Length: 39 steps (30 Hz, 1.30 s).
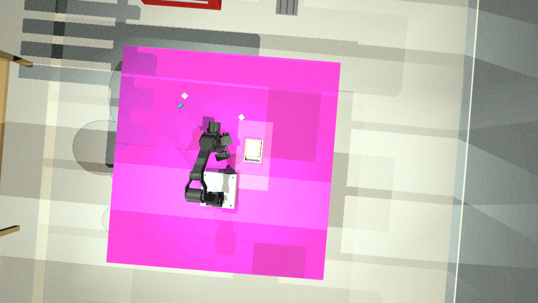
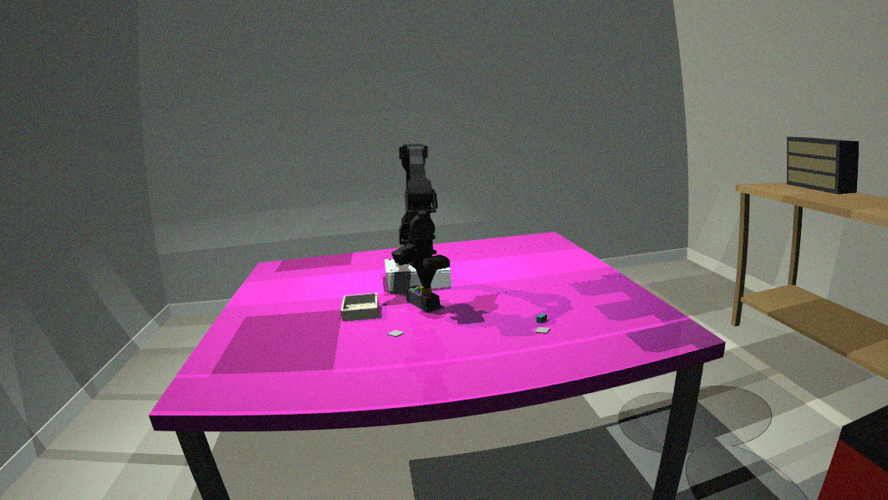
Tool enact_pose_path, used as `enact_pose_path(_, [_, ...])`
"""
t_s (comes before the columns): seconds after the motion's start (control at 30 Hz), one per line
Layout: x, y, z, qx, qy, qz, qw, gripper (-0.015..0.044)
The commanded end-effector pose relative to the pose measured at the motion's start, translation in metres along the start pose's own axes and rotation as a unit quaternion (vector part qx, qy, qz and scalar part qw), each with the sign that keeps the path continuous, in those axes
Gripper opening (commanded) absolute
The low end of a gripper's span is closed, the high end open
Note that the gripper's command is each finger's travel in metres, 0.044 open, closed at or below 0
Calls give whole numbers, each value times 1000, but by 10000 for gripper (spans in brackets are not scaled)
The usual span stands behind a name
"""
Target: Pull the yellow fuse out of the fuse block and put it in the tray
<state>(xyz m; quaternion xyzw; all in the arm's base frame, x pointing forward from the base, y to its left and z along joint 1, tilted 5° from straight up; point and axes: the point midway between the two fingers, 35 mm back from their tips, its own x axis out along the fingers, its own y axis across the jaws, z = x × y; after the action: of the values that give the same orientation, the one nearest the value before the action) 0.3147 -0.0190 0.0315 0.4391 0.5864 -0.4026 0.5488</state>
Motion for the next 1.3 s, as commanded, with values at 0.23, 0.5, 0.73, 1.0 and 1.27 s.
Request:
enact_pose_path(0.23, [-7, 1, 1, -2, -2, 1, 1000, 0])
enact_pose_path(0.5, [-11, 0, 1, -2, -3, 1, 1000, 0])
enact_pose_path(0.73, [-14, 0, 1, -2, -3, 1, 1000, 0])
enact_pose_path(1.0, [-21, 0, 1, -2, -3, 1, 1000, 0])
enact_pose_path(1.27, [-34, 0, 1, -2, -3, 1, 1000, 0])
